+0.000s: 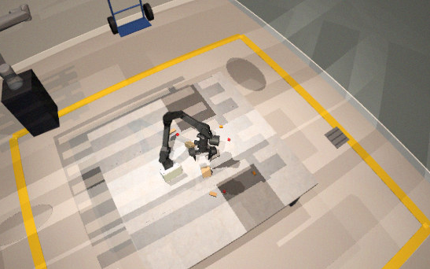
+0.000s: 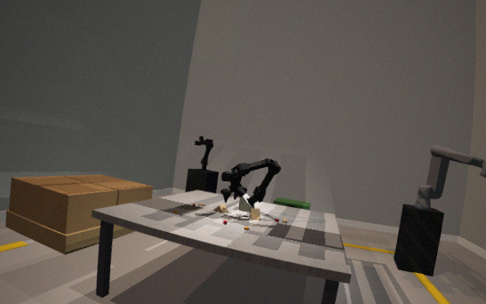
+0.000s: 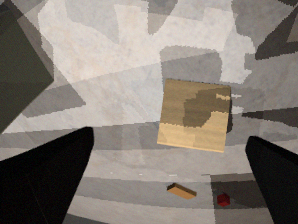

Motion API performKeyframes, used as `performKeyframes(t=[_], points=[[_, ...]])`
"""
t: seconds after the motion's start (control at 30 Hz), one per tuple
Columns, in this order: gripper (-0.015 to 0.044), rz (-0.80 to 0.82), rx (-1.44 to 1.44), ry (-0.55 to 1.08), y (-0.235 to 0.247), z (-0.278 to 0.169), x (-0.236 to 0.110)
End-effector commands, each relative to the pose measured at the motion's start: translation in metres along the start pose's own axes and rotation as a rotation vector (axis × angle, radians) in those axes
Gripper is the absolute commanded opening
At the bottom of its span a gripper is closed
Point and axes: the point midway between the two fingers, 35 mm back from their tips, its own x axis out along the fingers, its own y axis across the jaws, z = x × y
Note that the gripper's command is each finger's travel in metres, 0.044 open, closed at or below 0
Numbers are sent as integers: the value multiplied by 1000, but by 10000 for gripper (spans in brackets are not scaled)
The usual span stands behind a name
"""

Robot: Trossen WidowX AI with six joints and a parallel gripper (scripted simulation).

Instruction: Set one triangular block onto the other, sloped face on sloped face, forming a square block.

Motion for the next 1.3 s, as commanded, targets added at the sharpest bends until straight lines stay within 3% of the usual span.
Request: performKeyframes(t=[0.0, 0.1, 0.4, 0.77, 1.17, 1.27], points=[[440, -76, 25, 289, -3, 17, 0], [440, -174, 35, 441, -7, 30, -3], [440, -182, 36, 451, -8, 30, -2], [440, -182, 36, 451, -24, -14, 84], [440, -182, 36, 451, -24, -13, 85], [361, -183, 39, 446, -24, -12, 85]])
